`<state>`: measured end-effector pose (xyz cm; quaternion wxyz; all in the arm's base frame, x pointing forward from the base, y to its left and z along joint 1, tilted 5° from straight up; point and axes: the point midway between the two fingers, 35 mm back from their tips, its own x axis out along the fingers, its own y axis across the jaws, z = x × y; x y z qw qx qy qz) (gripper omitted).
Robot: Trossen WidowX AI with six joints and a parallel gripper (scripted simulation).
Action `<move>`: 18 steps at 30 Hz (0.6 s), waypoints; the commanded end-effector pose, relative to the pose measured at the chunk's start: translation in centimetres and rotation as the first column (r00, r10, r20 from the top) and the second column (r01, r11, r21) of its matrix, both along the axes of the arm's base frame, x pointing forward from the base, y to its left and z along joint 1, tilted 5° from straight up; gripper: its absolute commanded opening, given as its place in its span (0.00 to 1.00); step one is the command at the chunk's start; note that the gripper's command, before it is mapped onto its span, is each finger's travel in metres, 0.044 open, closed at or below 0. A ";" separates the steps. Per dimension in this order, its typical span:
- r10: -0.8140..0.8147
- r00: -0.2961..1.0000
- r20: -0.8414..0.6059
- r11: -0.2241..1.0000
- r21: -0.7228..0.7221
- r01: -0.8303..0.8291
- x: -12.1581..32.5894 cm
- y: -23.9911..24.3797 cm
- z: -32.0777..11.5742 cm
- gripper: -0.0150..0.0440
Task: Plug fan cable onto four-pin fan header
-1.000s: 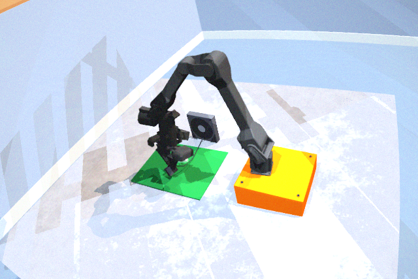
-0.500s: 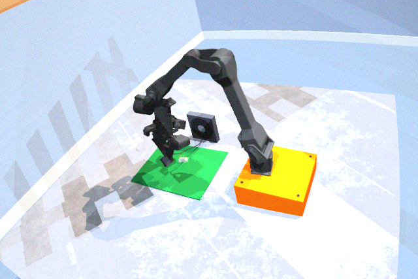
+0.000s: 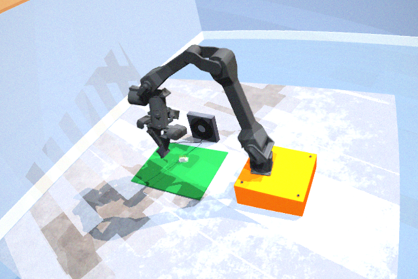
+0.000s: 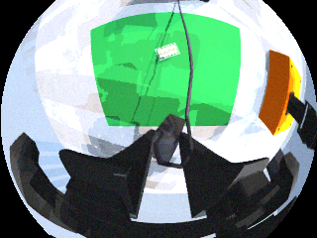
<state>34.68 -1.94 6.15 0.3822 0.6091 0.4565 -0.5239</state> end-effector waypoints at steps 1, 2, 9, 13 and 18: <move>0.115 0.993 -0.006 0.993 -0.036 -0.115 1.0 -0.7 -0.1 0.25; 0.147 0.989 -0.008 0.988 -0.045 -0.147 1.2 -0.9 -0.1 0.25; 0.363 0.931 -0.034 0.926 -0.102 -0.365 3.0 -2.3 -0.1 0.25; 0.479 0.876 -0.060 0.867 -0.126 -0.483 3.9 -3.1 -0.1 0.25; 0.595 0.798 -0.094 0.786 -0.142 -0.602 4.9 -3.9 -0.2 0.25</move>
